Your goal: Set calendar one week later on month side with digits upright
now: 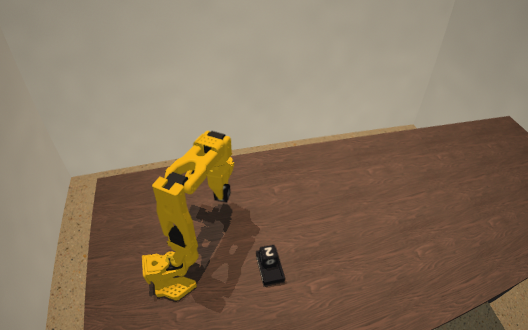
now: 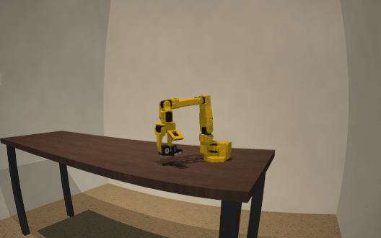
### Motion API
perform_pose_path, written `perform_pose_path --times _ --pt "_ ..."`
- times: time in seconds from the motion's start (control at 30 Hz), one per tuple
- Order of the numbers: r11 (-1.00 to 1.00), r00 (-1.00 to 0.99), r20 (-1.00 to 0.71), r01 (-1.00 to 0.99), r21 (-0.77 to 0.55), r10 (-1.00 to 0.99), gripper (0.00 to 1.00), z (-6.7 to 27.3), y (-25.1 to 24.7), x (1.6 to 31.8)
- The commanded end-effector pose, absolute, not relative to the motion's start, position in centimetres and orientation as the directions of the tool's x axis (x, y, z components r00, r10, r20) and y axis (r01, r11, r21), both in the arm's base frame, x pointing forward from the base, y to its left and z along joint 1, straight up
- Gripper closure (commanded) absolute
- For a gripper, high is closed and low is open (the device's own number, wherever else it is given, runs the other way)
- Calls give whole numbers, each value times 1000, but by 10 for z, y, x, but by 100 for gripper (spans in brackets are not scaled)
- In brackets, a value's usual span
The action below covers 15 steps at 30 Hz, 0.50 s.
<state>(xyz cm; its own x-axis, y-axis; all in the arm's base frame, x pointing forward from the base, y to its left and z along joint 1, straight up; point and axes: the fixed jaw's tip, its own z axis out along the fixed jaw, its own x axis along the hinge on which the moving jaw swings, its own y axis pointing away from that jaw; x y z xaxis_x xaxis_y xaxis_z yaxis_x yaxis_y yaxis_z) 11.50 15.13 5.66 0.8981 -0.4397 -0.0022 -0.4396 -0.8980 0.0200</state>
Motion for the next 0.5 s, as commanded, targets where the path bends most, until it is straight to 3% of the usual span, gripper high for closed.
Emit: perform_pose_path --times 0.0,0.47 --pt "-898 899 6 -438 -32 -439 100 63 159 118" --pt "-907 907 8 -419 -47 -420 100 63 163 116"
